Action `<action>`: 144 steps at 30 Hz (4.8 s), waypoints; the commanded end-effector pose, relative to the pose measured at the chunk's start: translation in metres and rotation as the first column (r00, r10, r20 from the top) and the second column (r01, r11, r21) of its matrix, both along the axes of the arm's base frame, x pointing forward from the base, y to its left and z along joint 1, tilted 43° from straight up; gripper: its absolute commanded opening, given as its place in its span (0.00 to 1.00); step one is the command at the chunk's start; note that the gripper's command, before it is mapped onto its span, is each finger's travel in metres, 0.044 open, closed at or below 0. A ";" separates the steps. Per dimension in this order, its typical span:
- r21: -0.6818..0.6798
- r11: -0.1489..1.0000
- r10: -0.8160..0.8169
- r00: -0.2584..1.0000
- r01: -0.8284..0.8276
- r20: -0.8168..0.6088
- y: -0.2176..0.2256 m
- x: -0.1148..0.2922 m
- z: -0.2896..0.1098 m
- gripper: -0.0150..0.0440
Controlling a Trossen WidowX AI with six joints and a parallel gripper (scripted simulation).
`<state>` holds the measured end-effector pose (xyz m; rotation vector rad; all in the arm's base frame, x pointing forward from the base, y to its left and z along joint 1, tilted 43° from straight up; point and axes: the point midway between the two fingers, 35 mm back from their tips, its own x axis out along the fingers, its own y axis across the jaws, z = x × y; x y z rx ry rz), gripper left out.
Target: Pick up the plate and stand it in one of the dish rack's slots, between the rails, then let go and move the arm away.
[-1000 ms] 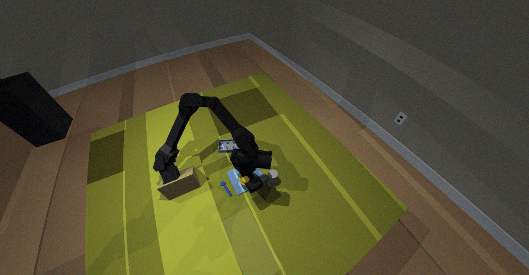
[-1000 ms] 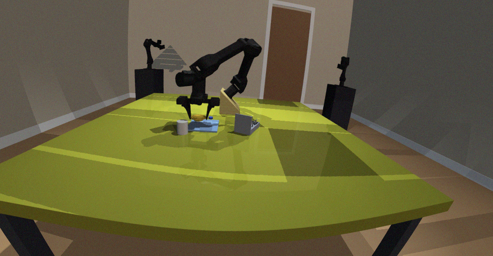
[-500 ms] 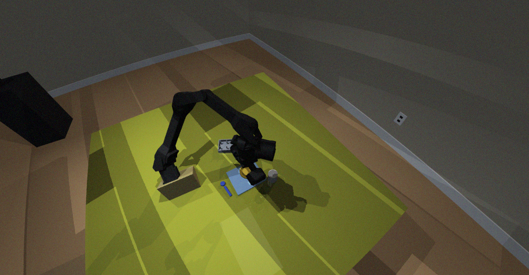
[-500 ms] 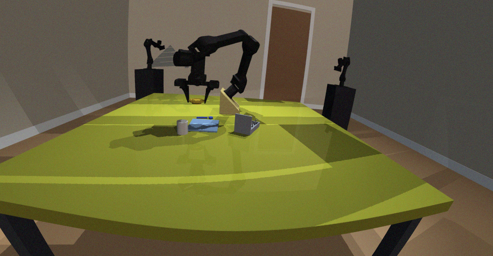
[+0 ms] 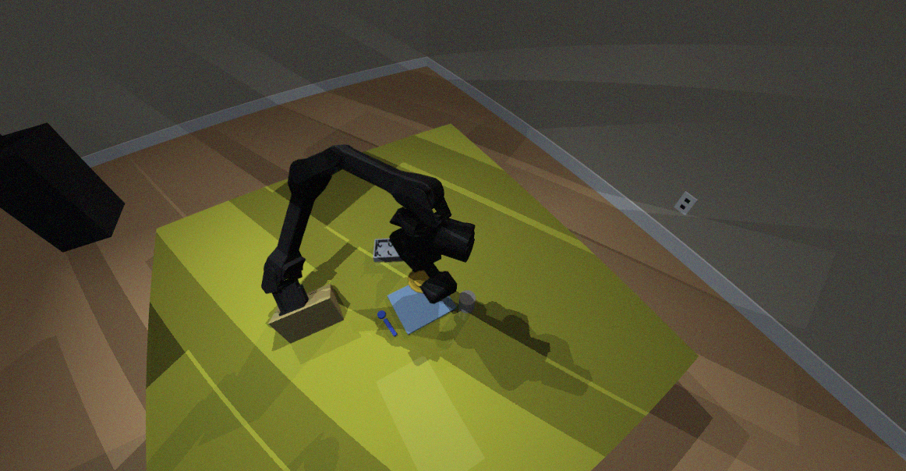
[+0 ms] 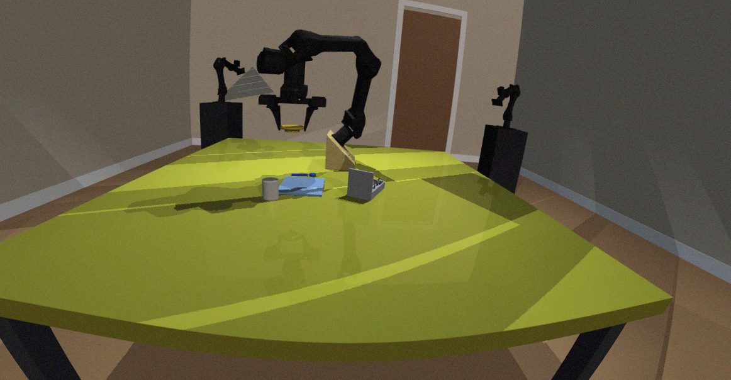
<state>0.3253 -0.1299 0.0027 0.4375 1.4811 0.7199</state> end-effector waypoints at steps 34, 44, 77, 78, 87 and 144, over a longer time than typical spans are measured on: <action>-0.315 0.719 -0.677 0.522 0.619 -0.518 0.097 -0.021 0.123 0.25; -0.471 0.534 -0.784 0.202 0.702 -0.587 0.130 -0.042 0.151 0.25; -0.783 0.122 -0.813 -0.391 0.609 -0.431 0.193 -0.106 0.172 0.25; -0.782 0.116 -0.829 -0.374 0.613 -0.416 0.193 -0.107 0.169 0.25; -0.753 0.069 -0.937 -0.216 0.654 -0.274 0.197 -0.109 0.138 0.25; 0.039 0.181 -0.810 0.127 0.983 0.573 0.246 -0.093 0.085 0.25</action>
